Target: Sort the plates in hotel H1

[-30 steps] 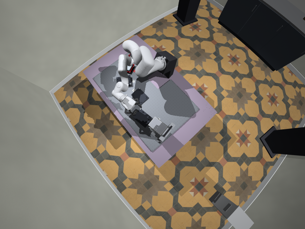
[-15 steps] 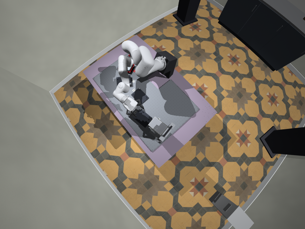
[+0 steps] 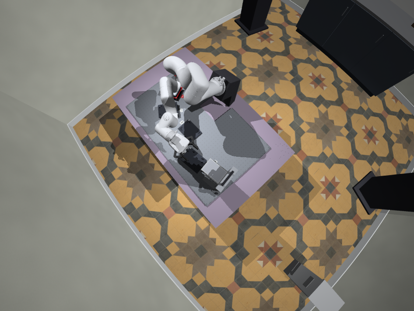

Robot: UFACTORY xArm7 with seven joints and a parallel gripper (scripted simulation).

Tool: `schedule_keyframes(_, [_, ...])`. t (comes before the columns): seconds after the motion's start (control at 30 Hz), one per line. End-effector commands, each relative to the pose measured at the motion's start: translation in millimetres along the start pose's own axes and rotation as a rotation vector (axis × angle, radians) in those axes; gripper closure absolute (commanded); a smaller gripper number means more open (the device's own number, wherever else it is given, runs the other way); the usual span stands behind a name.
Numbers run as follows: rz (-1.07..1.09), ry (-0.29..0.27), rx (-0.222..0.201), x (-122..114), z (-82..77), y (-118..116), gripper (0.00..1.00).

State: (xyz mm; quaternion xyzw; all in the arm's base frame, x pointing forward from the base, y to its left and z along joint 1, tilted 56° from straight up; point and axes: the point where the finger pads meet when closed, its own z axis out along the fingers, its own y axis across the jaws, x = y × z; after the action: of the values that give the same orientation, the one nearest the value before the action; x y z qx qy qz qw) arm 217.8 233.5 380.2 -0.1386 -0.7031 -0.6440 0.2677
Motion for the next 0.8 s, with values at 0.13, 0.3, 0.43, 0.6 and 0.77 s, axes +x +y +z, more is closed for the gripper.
schedule_keyframes(0.13, [-0.002,-0.001,0.001,15,17.0,0,0.00])
schedule_keyframes(0.3, [-0.002,-0.001,0.001,20,23.0,0,0.00])
schedule_keyframes(0.43, [-0.002,-0.001,0.001,27,31.1,1,0.00])
schedule_keyframes(0.6, [-0.002,-0.001,0.001,36,41.2,1,0.00])
schedule_keyframes(0.77, [-0.002,-0.001,0.001,44,51.2,1,0.00])
